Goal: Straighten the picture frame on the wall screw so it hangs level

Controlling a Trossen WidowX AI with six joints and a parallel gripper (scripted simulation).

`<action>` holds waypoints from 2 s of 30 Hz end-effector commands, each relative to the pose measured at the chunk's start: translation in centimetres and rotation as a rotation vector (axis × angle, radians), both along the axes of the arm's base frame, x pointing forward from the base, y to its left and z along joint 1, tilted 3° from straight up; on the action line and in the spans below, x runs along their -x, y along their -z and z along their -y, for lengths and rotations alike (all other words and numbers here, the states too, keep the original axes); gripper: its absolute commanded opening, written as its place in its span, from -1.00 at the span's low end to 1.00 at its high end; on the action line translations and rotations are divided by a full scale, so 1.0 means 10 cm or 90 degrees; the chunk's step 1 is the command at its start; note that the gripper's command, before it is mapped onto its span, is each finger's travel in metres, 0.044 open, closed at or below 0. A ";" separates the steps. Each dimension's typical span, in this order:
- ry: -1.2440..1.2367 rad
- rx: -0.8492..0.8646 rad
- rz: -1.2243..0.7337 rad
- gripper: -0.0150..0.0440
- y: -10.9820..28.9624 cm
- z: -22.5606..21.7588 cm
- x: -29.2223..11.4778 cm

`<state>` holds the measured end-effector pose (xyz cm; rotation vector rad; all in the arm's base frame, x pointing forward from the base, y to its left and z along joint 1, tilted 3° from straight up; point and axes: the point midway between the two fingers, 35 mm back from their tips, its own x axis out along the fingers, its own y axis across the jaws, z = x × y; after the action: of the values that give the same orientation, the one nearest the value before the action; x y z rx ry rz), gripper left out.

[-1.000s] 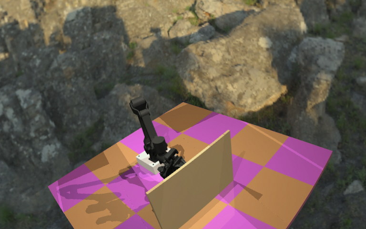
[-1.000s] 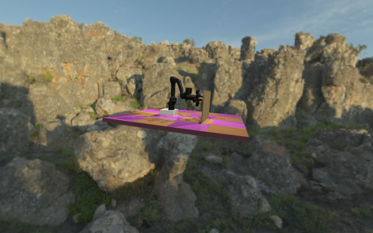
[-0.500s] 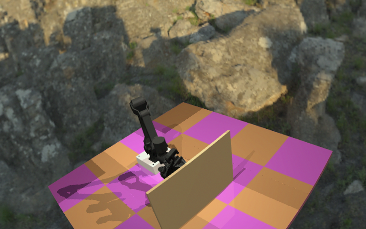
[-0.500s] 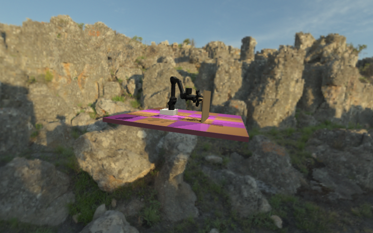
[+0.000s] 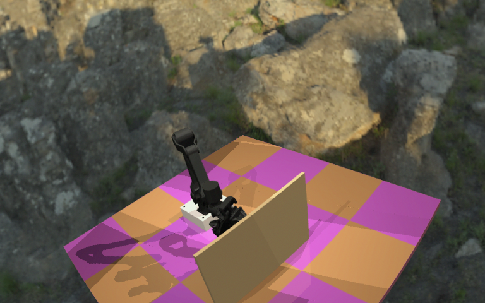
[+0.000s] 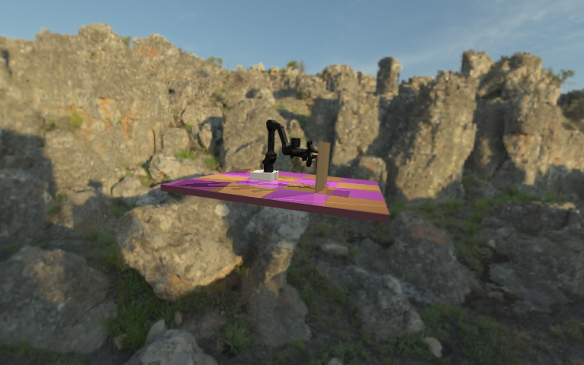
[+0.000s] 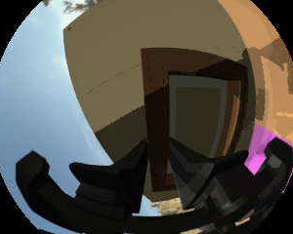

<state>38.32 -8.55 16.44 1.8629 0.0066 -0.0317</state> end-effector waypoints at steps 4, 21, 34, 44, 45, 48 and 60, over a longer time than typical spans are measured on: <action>-0.001 0.047 0.000 -0.49 0.00 0.00 0.00; -0.002 0.098 -0.001 -0.49 0.02 -0.02 0.00; -0.003 0.143 -0.002 -0.49 0.02 -0.02 0.00; -0.003 0.173 -0.002 -0.49 0.03 -0.02 0.00; -0.003 0.178 -0.002 -0.49 0.03 -0.02 0.00; -0.003 0.190 -0.002 -0.49 0.03 -0.03 0.00; -0.004 0.204 -0.003 -0.14 0.03 -0.02 0.00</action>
<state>38.33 -8.31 16.14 1.5398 0.0106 -0.0309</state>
